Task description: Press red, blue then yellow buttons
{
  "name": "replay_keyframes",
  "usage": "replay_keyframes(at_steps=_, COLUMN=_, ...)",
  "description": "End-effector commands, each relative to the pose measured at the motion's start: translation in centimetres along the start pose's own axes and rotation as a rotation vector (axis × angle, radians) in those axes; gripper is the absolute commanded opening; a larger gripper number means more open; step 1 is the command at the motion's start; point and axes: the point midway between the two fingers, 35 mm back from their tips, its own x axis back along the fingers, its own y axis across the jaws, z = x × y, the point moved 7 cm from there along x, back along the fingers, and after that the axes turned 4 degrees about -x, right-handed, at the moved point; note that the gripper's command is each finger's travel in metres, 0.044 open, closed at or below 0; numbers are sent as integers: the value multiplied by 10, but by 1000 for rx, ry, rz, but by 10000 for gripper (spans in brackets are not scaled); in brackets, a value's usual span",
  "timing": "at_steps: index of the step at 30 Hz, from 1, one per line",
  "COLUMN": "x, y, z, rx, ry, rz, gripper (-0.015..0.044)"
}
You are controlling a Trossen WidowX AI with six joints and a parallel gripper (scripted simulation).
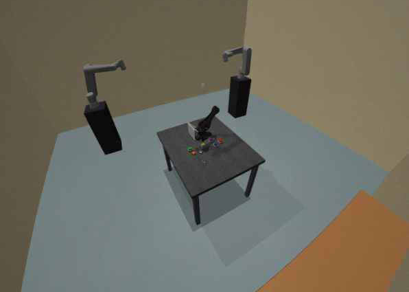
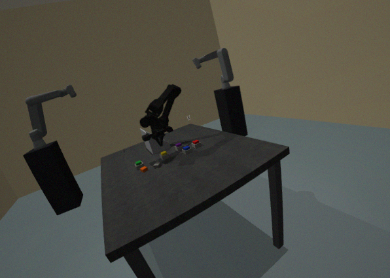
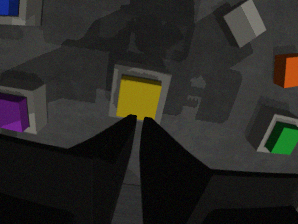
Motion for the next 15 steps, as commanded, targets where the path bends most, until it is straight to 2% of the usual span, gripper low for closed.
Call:
replay_keyframes(at_steps=1, x=-19, y=0, z=4, rx=-8, ry=6, rz=-11, gripper=20)
replay_keyframes(at_steps=15, x=-36, y=0, z=4, rx=-8, ry=6, rz=-11, gripper=20)
